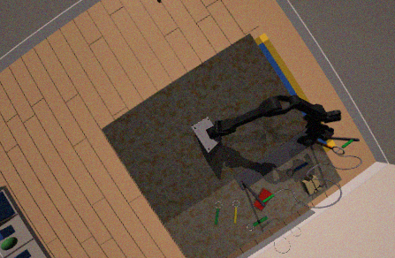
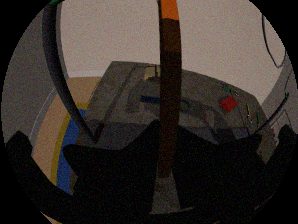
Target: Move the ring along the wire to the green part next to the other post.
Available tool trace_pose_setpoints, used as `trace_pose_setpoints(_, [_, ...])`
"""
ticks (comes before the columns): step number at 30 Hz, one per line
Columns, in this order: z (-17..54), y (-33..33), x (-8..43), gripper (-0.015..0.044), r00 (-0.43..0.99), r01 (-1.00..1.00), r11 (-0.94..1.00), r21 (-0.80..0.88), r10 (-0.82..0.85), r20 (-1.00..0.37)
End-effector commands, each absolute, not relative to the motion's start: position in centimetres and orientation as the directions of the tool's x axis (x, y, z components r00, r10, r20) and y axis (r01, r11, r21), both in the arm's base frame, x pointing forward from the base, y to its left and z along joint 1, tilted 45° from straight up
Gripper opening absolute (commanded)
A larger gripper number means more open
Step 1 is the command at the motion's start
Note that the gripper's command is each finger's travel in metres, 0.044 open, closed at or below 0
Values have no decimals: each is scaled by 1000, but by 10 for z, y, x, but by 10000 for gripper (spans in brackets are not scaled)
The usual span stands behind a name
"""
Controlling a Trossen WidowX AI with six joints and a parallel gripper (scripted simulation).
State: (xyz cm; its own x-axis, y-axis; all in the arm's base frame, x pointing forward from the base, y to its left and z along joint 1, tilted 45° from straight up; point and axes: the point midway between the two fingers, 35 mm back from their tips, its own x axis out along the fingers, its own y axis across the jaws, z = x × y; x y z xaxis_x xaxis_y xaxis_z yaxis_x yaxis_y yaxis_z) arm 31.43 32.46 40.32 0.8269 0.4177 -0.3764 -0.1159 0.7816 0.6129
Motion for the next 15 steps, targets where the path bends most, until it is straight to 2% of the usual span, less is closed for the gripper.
trace_pose_setpoints(1, [397, 314, 315, -150, 833, -118, 819, 562, 390, -393])
trace_pose_setpoints(15, [377, 275, 321, -150, 853, -129, 948, 290, 256, -454])
